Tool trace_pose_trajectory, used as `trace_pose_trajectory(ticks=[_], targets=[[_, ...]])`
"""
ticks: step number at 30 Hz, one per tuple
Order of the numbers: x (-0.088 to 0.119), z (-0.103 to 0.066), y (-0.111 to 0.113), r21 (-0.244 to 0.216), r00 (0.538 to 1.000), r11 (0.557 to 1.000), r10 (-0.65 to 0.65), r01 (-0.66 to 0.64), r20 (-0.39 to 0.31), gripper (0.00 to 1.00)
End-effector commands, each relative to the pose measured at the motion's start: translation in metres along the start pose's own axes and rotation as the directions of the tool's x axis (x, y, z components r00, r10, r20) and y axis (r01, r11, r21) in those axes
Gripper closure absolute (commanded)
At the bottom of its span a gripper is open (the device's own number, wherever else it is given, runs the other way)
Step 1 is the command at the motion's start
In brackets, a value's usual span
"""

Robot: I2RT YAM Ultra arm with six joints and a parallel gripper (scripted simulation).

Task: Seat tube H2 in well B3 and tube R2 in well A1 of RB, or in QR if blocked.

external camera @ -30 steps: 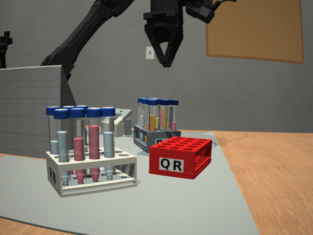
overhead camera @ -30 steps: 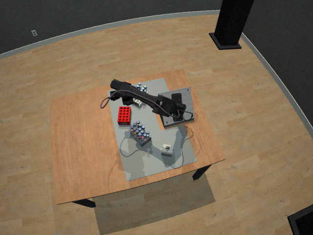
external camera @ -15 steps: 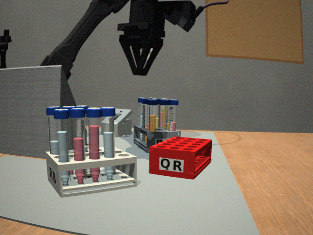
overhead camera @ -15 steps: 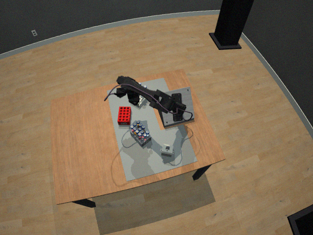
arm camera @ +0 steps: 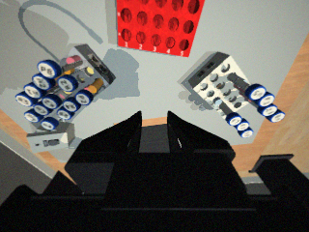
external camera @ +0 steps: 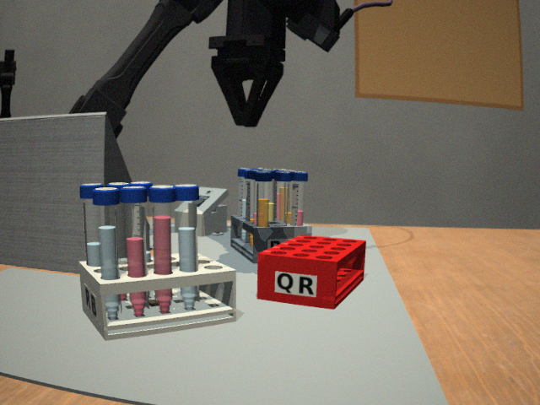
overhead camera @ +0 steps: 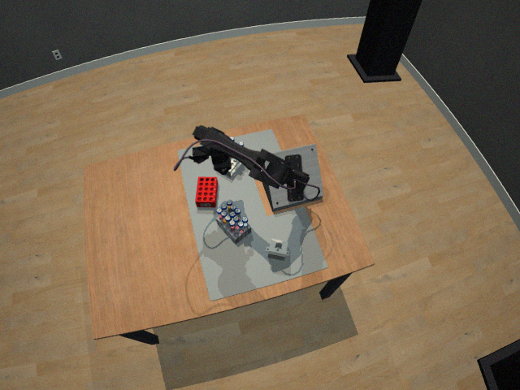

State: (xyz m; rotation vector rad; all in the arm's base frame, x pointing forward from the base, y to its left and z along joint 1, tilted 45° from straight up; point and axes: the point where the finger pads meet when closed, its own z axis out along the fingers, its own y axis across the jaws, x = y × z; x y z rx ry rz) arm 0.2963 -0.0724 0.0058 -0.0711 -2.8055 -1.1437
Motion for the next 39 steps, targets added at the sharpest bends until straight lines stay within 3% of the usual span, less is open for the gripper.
trace_pose_trajectory(ticks=[1,9,14,20,22,29,37,39], targets=[[-0.0045,-0.0135,0.0008,0.002,0.990,0.991,-0.135,0.135,0.038,0.70],[-0.0045,-0.0135,0.0008,0.010,0.943,0.944,-0.329,0.329,0.037,0.70],[-0.0045,-0.0136,0.0009,0.016,0.876,0.876,-0.481,0.481,0.035,0.70],[-0.0045,-0.0134,0.0007,0.022,0.763,0.764,-0.646,0.645,0.031,0.70],[-0.0045,-0.0134,0.0007,0.022,0.763,0.764,-0.646,0.645,0.031,0.70],[-0.0045,-0.0135,0.0009,0.029,0.593,0.593,-0.805,0.804,0.025,0.70],[-0.0045,-0.0133,0.0007,0.033,0.361,0.361,-0.933,0.932,0.017,0.70],[-0.0045,-0.0133,0.0007,0.033,0.361,0.361,-0.933,0.932,0.017,0.70]])
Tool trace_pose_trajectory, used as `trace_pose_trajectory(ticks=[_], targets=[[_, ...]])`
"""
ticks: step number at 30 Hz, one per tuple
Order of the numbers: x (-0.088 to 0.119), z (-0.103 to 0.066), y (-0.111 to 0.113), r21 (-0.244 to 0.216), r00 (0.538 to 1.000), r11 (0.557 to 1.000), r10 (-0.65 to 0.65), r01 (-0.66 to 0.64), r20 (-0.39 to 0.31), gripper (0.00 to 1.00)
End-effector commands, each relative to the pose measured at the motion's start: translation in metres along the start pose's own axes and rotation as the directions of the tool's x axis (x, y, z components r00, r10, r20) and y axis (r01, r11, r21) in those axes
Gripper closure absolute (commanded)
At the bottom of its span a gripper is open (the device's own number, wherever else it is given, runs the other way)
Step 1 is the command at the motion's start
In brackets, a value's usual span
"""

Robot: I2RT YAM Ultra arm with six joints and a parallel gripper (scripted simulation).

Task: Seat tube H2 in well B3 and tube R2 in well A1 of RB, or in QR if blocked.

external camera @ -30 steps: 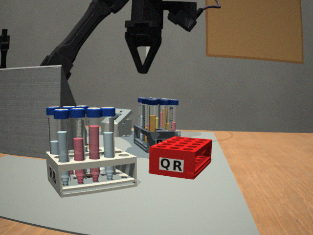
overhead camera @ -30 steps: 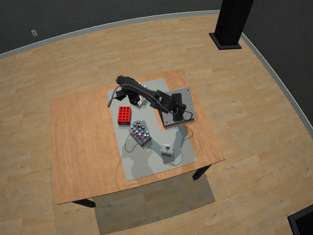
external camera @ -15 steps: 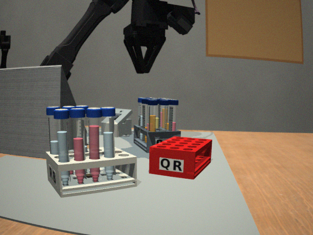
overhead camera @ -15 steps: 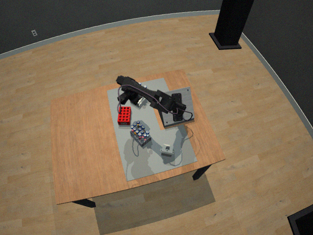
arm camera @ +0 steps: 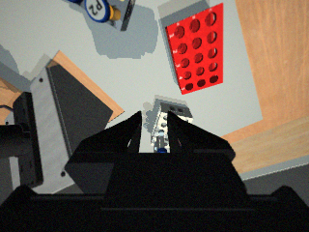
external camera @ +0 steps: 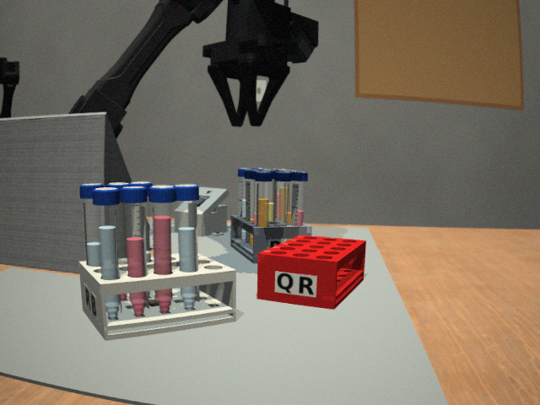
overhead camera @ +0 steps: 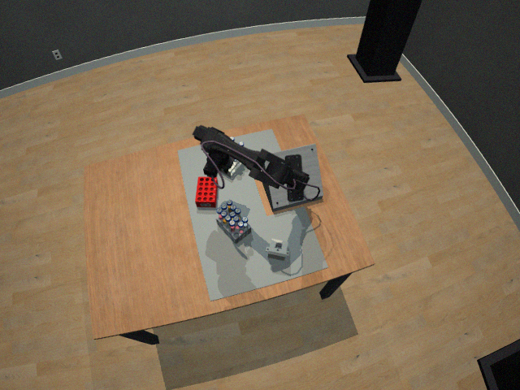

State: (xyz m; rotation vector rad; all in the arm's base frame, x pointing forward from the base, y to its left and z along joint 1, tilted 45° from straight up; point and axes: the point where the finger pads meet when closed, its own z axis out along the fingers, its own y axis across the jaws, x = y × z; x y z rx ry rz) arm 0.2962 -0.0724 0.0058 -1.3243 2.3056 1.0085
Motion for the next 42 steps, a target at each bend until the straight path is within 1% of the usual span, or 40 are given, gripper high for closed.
trace_pose_trajectory(ticks=[1,6,8,9,10,14,15,17,18,19,25,26,27,31,34,35,36,37,42], targets=[[-0.003,-0.013,-0.004,0.035,0.990,0.989,-0.142,0.141,0.015,0.70],[-0.003,-0.014,-0.004,0.037,0.955,0.954,-0.297,0.296,0.010,0.70],[-0.003,-0.013,-0.004,0.037,0.955,0.954,-0.297,0.296,0.010,0.70],[-0.008,-0.005,0.010,0.006,0.957,0.957,-0.290,0.290,0.019,0.70],[-0.015,-0.004,0.014,0.001,0.956,0.956,-0.294,0.294,0.018,0.70],[-0.036,-0.005,0.027,0.000,0.960,0.960,-0.280,0.280,0.018,0.70],[-0.043,-0.009,0.026,0.015,0.957,0.957,-0.291,0.291,0.011,0.70],[-0.043,-0.009,0.026,0.015,0.957,0.957,-0.291,0.291,0.011,0.70],[-0.046,-0.010,0.030,0.015,0.958,0.958,-0.287,0.286,0.013,0.70],[-0.049,-0.006,0.037,0.000,0.960,0.960,-0.280,0.280,0.018,0.70],[-0.076,-0.006,0.056,-0.001,0.960,0.960,-0.280,0.280,0.017,0.70],[-0.083,-0.010,0.055,0.015,0.956,0.956,-0.292,0.292,0.012,0.70],[-0.088,-0.011,0.057,0.017,0.956,0.956,-0.294,0.294,0.011,0.70],[-0.100,-0.006,0.073,-0.002,0.960,0.960,-0.279,0.279,0.017,0.70],[-0.101,-0.006,0.074,-0.002,0.960,0.960,-0.279,0.279,0.017,0.70],[-0.096,-0.010,0.067,0.009,0.964,0.965,-0.264,0.264,0.023,0.70],[-0.093,-0.007,0.065,-0.005,0.967,0.967,-0.253,0.253,0.027,0.70],[-0.092,-0.006,0.065,-0.005,0.967,0.967,-0.253,0.253,0.027,0.70],[-0.089,-0.006,0.061,0.012,0.961,0.961,-0.276,0.276,0.022,0.70]])
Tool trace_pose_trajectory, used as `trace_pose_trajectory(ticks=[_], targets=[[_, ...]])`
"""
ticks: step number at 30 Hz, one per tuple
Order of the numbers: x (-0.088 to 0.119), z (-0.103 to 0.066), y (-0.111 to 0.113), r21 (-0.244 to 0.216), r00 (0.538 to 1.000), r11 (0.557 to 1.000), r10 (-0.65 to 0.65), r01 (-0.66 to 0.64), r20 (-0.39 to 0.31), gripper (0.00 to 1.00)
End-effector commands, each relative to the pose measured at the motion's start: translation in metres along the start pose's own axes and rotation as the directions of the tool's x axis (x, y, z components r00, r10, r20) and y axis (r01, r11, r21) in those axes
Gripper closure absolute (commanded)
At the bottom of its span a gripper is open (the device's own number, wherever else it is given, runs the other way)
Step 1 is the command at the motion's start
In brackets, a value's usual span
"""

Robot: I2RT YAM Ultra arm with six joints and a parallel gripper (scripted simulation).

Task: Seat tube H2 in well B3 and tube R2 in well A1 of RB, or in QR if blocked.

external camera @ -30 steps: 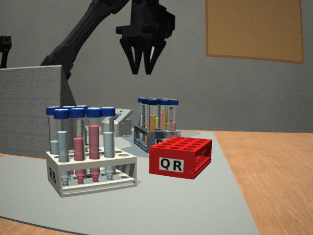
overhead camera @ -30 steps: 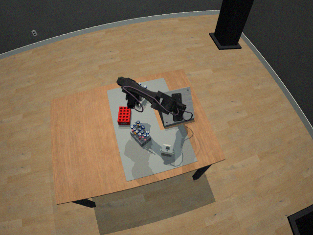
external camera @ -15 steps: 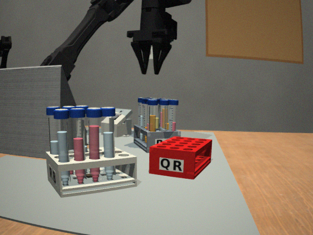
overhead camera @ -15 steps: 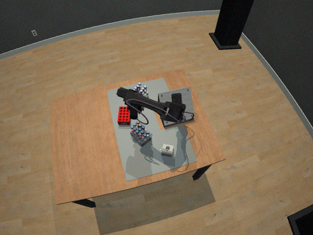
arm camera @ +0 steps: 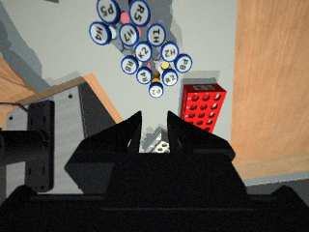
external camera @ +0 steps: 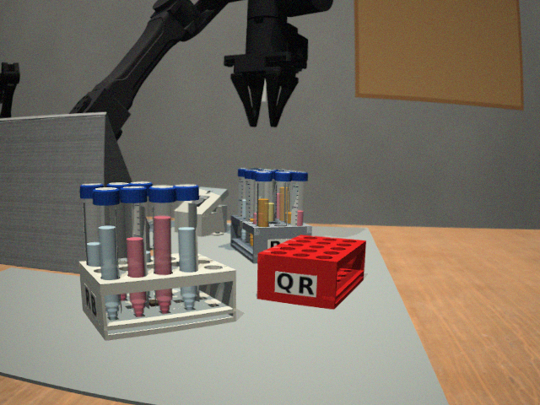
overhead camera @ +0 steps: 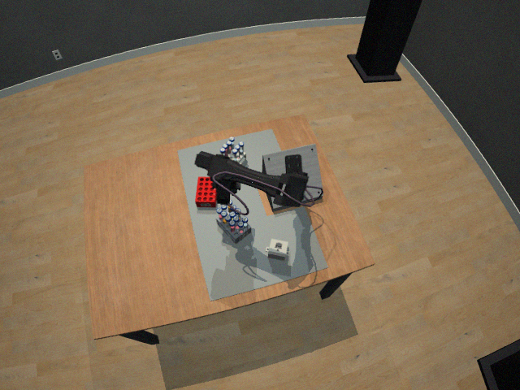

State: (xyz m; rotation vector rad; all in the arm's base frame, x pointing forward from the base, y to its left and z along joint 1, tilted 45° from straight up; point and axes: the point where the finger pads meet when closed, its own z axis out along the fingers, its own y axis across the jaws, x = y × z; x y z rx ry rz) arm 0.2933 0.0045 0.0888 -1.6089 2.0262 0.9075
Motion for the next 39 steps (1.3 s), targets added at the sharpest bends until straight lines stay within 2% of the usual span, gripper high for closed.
trace_pose_trajectory(ticks=[1,5,10,14,24,26,27,28,30,36,39], targets=[[0.007,0.001,0.000,0.005,0.999,1.000,0.022,-0.023,0.025,0.70],[0.008,-0.002,-0.005,0.018,1.000,1.000,0.011,-0.011,0.021,0.70],[0.007,0.002,-0.001,0.023,1.000,1.000,0.021,-0.021,0.020,0.70],[0.003,0.013,-0.001,0.011,1.000,1.000,0.005,-0.005,0.015,0.70],[0.008,0.036,-0.004,-0.009,1.000,1.000,0.022,-0.022,0.020,0.70],[0.008,0.036,-0.004,-0.009,1.000,1.000,0.022,-0.022,0.020,0.70],[0.007,0.025,-0.013,0.036,1.000,0.999,0.009,-0.010,0.017,0.70],[0.009,0.032,-0.006,0.017,0.999,1.000,0.025,-0.026,0.022,0.70],[0.004,0.039,-0.004,0.007,1.000,1.000,0.009,-0.009,0.016,0.70],[0.005,0.047,-0.005,0.016,1.000,1.000,0.012,-0.012,0.018,0.70],[0.004,0.055,-0.005,0.004,1.000,1.000,0.011,-0.011,0.017,0.70]])
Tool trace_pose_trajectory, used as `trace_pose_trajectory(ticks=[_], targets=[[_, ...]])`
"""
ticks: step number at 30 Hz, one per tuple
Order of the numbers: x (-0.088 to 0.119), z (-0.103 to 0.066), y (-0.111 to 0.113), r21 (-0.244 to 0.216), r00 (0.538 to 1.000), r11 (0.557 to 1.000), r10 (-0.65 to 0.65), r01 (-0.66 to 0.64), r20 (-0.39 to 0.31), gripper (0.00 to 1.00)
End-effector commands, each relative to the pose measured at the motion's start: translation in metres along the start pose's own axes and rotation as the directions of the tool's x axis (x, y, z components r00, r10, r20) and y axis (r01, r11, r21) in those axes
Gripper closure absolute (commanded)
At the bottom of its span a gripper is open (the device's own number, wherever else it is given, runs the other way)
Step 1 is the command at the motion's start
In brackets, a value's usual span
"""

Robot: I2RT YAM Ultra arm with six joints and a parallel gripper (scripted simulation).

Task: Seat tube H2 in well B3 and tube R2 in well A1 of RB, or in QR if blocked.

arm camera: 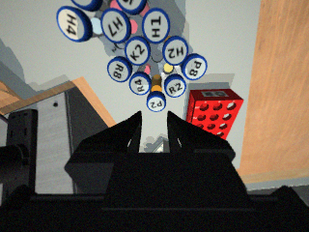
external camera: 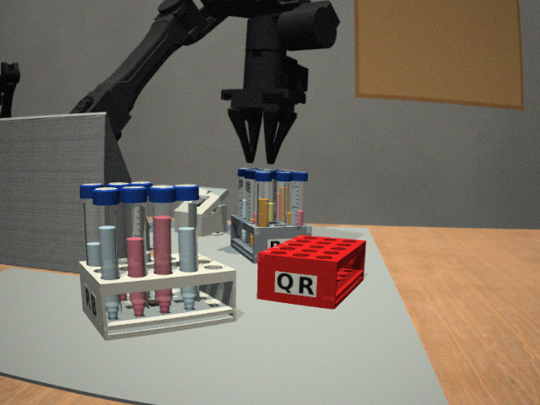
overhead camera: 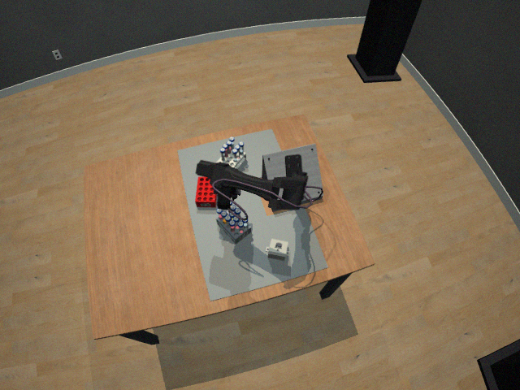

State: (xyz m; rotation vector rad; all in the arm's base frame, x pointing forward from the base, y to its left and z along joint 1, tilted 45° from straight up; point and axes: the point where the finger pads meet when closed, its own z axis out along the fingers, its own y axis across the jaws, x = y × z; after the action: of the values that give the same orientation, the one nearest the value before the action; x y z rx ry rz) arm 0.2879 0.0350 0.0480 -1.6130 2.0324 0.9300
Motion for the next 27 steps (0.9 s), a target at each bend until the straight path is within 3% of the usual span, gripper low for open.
trace_pose_trajectory(ticks=[1,4,5,8,12,27], targets=[[-0.002,0.006,-0.004,0.021,1.000,1.000,0.004,-0.004,0.019,0.70],[-0.002,0.004,-0.007,0.028,1.000,1.000,0.003,-0.004,0.019,0.70],[-0.002,-0.003,-0.014,0.056,1.000,0.998,-0.001,0.000,0.020,0.70],[0.001,0.002,-0.006,0.039,1.000,0.999,0.013,-0.014,0.023,0.70],[-0.003,-0.003,-0.009,0.060,1.000,0.998,-0.005,0.004,0.019,0.70],[-0.005,0.008,-0.002,0.039,1.000,0.999,-0.004,0.004,0.018,0.70]])
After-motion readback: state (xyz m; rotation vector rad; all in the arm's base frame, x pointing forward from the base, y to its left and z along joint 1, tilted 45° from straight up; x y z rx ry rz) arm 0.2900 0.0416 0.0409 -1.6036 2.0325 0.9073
